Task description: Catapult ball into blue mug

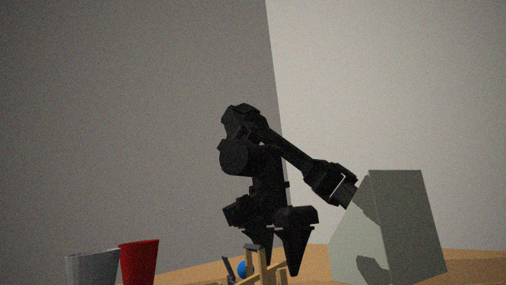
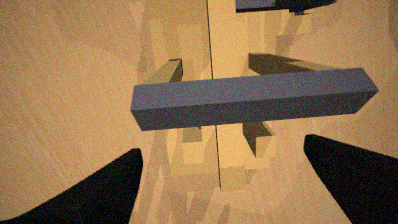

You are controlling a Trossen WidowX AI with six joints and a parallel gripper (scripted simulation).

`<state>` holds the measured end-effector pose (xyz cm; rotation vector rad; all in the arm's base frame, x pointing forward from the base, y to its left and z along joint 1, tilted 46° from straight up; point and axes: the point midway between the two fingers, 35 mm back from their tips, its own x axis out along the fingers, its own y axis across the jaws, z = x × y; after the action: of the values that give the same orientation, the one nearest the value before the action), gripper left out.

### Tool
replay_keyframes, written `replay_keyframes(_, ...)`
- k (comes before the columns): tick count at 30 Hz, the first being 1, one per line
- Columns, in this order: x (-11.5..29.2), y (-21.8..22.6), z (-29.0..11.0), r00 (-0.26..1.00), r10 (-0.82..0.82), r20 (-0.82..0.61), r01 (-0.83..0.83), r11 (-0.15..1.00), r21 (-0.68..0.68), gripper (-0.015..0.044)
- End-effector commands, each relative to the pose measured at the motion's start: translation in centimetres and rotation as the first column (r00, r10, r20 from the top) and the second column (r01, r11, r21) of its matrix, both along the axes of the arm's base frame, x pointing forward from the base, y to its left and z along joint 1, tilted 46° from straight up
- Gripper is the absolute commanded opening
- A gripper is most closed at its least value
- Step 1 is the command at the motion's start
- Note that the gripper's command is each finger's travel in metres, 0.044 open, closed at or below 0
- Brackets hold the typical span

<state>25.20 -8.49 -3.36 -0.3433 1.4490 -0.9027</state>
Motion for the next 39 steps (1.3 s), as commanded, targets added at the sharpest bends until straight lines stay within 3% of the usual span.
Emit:
replay_keyframes(1, -0.4, -0.6, -0.6, 1.000, 0.001, -0.012, -0.001, 1.000, -0.006, 0.0440)
replay_keyframes(18, -0.9, -2.1, -1.9, 1.000, 0.000, -0.013, -0.001, 1.000, -0.009, 0.0440)
replay_keyframes(29, -0.6, -1.9, -1.7, 1.000, -0.002, -0.004, 0.002, 1.000, -0.004, 0.0151)
replay_keyframes(35, -0.6, -1.9, -1.7, 1.000, -0.002, -0.004, 0.002, 1.000, -0.004, 0.0111)
replay_keyframes(39, 0.0, 0.9, 0.9, 1.000, -0.001, -0.005, 0.001, 1.000, -0.003, 0.0006)
